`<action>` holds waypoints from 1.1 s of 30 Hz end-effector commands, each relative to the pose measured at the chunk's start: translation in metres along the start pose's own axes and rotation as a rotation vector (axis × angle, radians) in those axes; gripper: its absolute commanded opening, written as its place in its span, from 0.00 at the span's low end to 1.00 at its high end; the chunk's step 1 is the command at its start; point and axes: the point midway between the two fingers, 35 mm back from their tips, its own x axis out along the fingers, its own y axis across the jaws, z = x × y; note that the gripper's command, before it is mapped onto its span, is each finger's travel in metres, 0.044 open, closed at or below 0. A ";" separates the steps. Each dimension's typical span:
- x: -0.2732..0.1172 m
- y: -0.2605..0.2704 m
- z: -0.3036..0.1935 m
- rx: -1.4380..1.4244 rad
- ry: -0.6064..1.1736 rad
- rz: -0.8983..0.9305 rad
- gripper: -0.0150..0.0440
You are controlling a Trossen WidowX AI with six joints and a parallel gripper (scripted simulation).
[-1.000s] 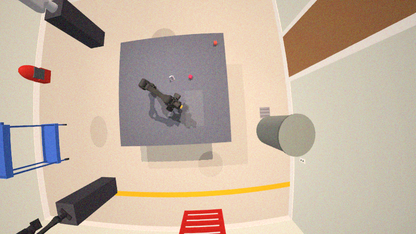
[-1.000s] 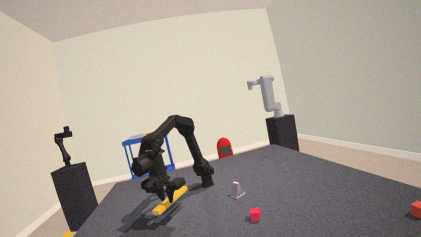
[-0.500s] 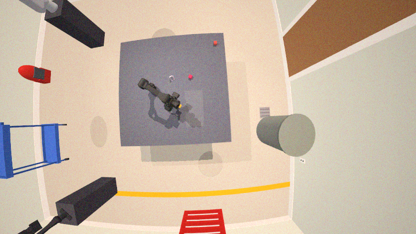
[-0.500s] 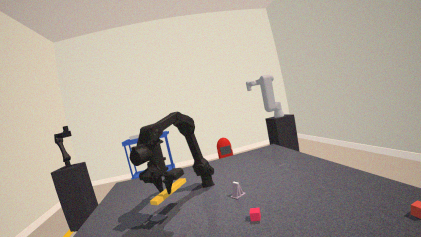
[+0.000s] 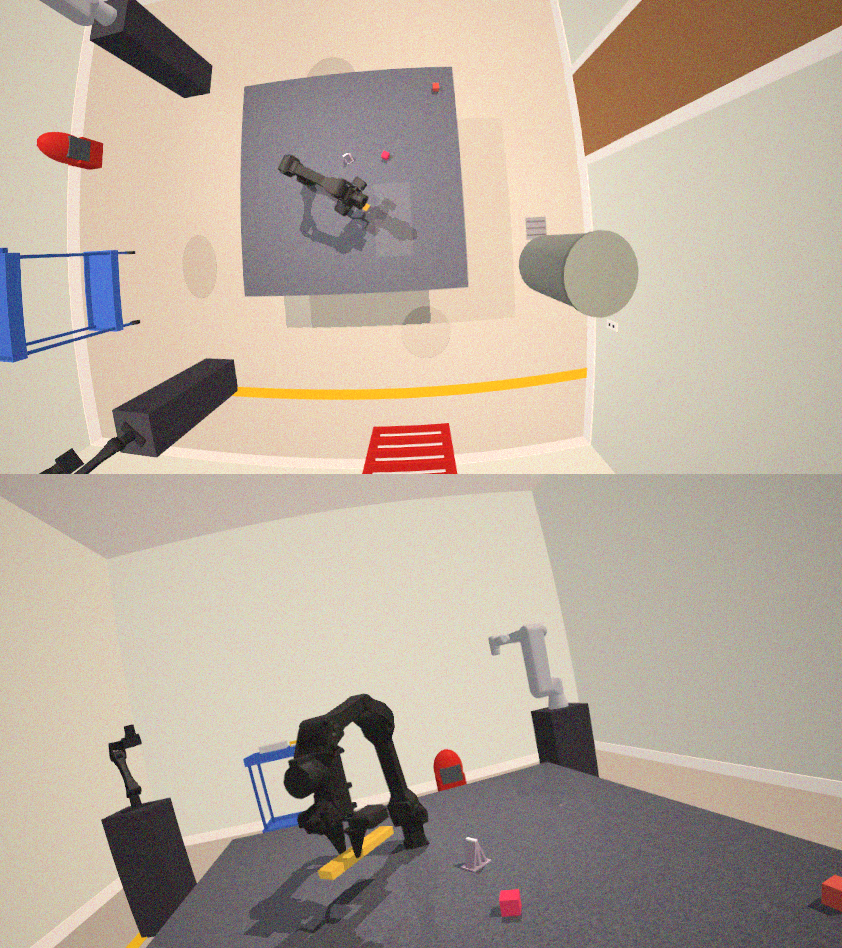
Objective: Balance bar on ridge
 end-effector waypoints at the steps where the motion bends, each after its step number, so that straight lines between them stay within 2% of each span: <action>1: -0.002 0.015 -0.008 0.029 -0.001 -0.001 0.25; 33: -0.003 0.115 -0.085 0.236 0.008 0.008 0.25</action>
